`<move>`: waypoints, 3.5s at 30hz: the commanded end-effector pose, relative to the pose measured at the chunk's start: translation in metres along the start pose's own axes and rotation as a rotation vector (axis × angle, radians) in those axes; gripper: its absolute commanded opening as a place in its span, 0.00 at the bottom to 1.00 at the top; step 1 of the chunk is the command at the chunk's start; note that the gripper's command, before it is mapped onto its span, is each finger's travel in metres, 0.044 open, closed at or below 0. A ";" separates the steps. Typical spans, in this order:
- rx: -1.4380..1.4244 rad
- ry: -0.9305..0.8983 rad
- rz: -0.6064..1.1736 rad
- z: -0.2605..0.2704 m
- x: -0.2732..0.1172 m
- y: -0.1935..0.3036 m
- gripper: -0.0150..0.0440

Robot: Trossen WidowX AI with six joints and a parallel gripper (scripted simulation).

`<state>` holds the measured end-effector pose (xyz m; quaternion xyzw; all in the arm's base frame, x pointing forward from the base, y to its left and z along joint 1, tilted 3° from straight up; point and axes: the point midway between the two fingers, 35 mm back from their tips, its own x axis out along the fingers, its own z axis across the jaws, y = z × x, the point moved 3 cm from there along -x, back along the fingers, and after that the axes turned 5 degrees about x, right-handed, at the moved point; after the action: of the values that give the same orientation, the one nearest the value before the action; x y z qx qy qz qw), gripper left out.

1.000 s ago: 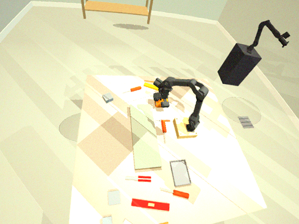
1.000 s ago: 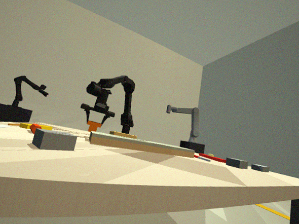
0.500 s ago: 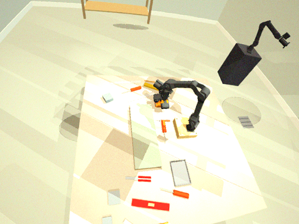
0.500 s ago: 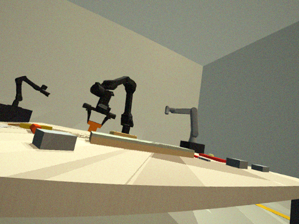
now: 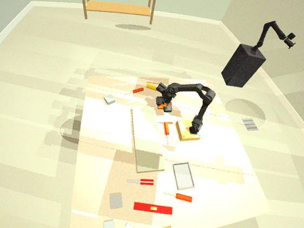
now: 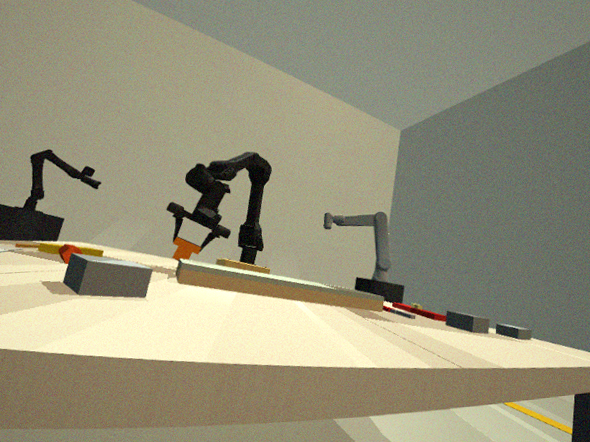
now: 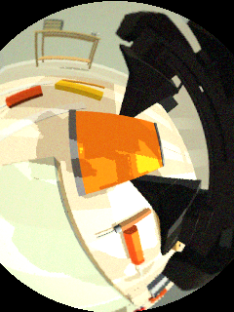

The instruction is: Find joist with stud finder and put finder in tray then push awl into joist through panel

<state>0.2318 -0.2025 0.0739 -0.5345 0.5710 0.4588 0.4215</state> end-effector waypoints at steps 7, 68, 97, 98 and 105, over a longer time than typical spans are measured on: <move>0.009 0.055 -0.003 0.003 0.000 0.000 0.25; 0.038 0.487 -0.040 0.027 0.009 0.001 0.25; 0.050 0.627 -0.060 0.038 0.023 0.001 0.25; 0.050 0.626 -0.060 0.038 0.024 0.001 0.25; 0.045 0.621 -0.060 0.041 0.034 0.000 0.25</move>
<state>0.2297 -0.1704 0.0356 -0.6562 0.6656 0.2505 0.2525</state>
